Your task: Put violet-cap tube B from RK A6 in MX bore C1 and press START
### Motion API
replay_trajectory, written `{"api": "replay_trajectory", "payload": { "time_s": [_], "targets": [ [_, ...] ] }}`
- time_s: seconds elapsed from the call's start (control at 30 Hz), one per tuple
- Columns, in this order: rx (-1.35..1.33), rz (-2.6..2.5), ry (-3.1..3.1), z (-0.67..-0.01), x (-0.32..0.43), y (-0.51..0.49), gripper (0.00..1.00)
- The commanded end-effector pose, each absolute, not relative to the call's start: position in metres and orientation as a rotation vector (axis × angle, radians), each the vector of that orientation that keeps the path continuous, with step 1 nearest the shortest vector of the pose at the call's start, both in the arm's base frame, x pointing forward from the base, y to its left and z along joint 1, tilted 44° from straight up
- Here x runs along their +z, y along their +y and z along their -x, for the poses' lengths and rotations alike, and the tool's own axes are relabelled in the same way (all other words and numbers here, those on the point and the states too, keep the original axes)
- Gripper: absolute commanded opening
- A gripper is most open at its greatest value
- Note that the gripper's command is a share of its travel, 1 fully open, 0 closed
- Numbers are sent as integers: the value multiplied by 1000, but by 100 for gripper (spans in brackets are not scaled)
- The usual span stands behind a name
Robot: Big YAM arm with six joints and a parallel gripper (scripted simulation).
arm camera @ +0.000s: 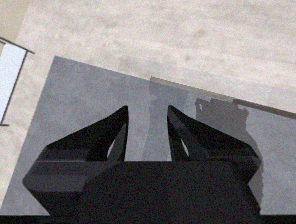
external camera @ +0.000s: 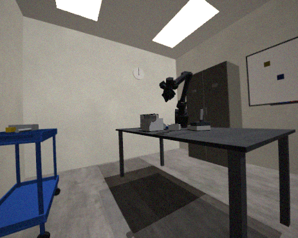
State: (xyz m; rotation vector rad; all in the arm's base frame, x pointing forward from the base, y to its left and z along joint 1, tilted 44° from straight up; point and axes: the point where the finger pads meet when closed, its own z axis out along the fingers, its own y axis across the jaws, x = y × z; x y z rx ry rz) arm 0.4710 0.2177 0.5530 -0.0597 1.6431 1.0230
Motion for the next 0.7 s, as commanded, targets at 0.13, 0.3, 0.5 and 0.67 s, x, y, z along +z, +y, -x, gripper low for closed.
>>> {"api": "replay_trajectory", "payload": {
  "time_s": [0.13, 0.3, 0.5, 0.67],
  "targets": [
    [988, 50, 1711, -448, 512, 189, 36],
    [982, 44, 1745, -440, 490, 180, 36],
    [969, 33, 1815, -423, 445, 162, 36],
    [961, 37, 1826, -409, 413, 147, 36]
  ]
}}
